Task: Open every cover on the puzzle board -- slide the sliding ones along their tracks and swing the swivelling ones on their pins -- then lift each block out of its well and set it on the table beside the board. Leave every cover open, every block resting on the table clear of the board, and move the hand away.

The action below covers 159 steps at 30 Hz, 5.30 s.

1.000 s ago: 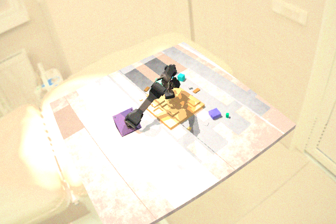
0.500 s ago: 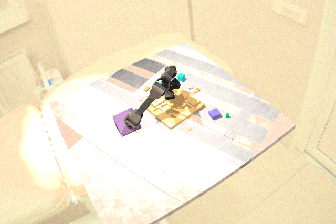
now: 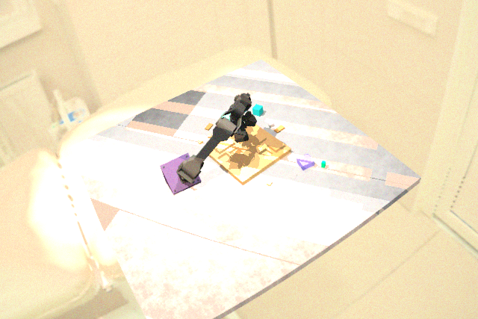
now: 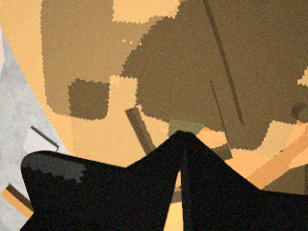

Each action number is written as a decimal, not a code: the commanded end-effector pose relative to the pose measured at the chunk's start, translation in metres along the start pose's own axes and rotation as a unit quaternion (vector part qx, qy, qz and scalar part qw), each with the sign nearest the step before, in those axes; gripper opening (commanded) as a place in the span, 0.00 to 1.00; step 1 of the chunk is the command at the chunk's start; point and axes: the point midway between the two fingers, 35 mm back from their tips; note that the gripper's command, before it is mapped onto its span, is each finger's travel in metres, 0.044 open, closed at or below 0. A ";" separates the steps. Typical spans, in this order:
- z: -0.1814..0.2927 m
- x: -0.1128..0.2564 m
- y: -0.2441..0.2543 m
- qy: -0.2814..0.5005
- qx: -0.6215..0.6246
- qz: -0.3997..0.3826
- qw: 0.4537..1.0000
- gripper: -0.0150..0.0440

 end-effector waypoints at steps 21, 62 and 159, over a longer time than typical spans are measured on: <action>-0.001 -0.005 0.003 -0.002 -0.005 0.000 1.000 0.25; 0.000 0.045 0.002 -0.001 -0.060 0.000 0.998 0.50; -0.001 0.004 0.002 -0.001 -0.060 0.000 0.998 0.50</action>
Point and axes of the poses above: the point midway between the two fingers, 35 mm back from their tips, its own x axis back along the fingers, its own y axis across the jaws, z = x × y, and after that the axes turned 10 degrees about -x, right-handed
